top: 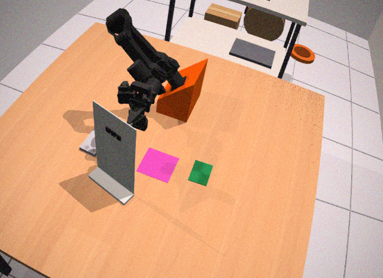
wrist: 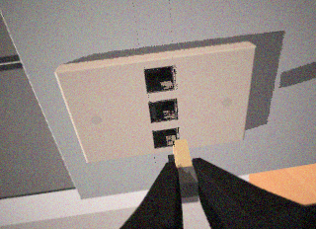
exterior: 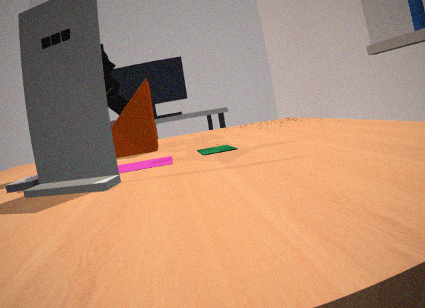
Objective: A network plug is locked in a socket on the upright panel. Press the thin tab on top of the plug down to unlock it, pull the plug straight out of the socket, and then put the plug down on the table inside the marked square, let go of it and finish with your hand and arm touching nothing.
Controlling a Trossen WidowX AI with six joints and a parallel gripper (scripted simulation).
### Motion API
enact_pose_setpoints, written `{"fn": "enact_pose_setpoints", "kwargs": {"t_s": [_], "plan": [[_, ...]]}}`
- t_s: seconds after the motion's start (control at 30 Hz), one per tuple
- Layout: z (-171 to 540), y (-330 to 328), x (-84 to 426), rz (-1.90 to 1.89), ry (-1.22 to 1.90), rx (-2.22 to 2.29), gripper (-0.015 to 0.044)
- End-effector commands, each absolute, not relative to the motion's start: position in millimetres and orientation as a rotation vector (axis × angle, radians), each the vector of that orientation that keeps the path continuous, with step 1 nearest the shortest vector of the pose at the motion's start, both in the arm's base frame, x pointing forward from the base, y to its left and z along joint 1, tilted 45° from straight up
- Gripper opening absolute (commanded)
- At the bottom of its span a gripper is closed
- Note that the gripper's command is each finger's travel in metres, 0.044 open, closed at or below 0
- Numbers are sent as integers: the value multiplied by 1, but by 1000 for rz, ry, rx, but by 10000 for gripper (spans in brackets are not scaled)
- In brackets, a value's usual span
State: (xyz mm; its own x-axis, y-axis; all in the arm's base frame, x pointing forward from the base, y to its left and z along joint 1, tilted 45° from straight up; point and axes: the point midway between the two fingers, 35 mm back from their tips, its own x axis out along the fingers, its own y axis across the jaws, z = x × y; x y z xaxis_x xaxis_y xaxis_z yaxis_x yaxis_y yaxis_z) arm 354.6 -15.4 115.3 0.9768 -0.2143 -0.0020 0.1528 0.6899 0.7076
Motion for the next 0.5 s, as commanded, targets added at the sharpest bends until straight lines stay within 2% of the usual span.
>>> {"fn": "enact_pose_setpoints", "kwargs": {"t_s": [0.0, 0.47], "plan": [[116, -14, 351, -210, -88, 789, 0], [112, -8, 344, -217, -73, 791, 0]]}}
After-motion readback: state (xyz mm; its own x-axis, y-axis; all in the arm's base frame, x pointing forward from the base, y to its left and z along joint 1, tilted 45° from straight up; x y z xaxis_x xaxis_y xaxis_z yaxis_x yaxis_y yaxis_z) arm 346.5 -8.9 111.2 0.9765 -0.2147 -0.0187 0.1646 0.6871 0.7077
